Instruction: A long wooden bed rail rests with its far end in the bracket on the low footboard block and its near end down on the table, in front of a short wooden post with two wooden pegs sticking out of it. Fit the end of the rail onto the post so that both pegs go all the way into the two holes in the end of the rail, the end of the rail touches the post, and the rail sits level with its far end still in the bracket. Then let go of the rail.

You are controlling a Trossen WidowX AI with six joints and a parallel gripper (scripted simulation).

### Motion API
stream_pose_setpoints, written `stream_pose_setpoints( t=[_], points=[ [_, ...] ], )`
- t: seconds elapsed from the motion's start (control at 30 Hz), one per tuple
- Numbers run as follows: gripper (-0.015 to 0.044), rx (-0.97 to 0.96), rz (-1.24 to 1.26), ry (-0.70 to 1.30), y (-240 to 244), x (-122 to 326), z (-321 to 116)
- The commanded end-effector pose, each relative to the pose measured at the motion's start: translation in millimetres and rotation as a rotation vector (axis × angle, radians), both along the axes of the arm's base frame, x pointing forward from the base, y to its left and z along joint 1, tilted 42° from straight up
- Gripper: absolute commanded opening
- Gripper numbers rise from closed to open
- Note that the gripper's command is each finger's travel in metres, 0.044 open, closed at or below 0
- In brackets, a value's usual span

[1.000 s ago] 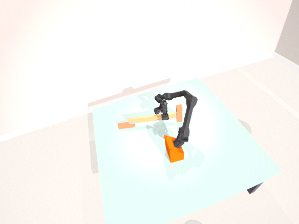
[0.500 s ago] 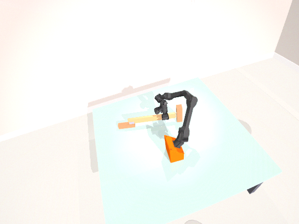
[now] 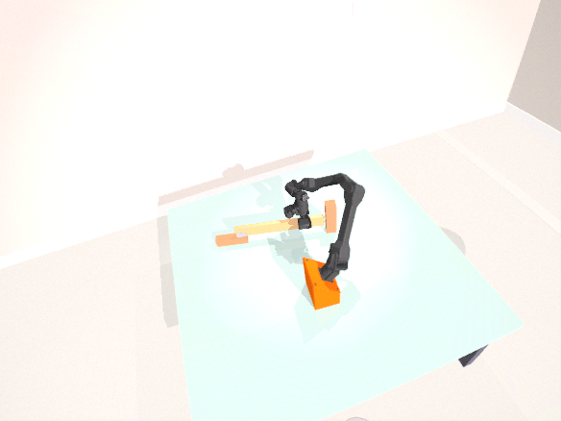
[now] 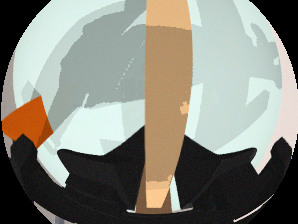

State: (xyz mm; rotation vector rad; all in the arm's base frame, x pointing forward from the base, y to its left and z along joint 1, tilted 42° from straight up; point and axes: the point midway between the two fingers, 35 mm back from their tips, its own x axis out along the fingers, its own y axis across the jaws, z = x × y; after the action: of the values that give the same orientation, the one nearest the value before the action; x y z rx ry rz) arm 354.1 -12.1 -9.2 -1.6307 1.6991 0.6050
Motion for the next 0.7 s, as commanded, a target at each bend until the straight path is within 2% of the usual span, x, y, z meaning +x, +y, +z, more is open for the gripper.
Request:
stream_pose_setpoints(
  t=[0.0, 0.67],
  points=[
    [0.0000, -0.004, 0.001, 0.001, -2.7, 0.2, 2.5],
    [0.0000, -0.004, 0.001, 0.001, -0.1, 1.6, -3.1]
  ],
)
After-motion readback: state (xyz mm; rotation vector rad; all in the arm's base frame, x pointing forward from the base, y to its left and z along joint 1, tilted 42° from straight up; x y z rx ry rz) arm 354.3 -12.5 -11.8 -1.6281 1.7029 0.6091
